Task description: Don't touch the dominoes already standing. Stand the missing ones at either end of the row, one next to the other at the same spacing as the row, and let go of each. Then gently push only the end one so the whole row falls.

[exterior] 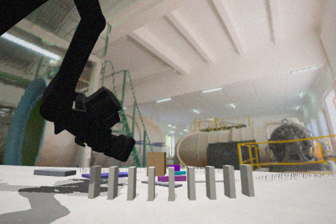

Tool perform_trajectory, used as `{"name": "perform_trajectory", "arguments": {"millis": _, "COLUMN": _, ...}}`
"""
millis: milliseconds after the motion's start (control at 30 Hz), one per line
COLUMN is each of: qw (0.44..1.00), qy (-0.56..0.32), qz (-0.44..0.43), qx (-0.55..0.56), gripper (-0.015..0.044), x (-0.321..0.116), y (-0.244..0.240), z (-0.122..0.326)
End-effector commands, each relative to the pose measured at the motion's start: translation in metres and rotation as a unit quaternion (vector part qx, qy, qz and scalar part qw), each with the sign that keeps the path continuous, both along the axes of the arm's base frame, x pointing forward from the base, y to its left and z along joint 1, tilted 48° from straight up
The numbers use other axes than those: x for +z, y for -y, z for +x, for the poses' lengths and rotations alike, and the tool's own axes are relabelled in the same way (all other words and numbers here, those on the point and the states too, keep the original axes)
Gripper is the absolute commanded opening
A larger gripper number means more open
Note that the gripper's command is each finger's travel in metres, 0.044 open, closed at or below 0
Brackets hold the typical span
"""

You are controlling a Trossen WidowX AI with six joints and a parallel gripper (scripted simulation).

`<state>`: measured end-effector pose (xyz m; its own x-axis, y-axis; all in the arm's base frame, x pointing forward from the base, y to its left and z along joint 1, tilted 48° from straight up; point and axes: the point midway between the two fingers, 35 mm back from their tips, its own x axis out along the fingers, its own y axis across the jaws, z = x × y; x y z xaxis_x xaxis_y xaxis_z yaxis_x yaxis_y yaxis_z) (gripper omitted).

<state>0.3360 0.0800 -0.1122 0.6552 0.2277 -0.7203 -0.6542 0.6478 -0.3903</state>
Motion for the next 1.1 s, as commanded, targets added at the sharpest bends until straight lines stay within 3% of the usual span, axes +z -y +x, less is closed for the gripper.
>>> {"name": "perform_trajectory", "arguments": {"millis": 0, "qw": 0.999, "qy": 0.032, "qz": 0.003, "qx": 0.018, "gripper": 0.0026, "x": 0.012, "y": 0.004, "z": -0.005}}
{"name": "perform_trajectory", "arguments": {"millis": 533, "qw": 0.982, "qy": 0.169, "qz": -0.01, "qx": 0.08, "gripper": 0.0026, "x": 0.067, "y": 0.015, "z": -0.028}}
{"name": "perform_trajectory", "arguments": {"millis": 1067, "qw": 0.982, "qy": 0.17, "qz": -0.01, "qx": 0.081, "gripper": 0.0026, "x": 0.067, "y": 0.015, "z": -0.029}}
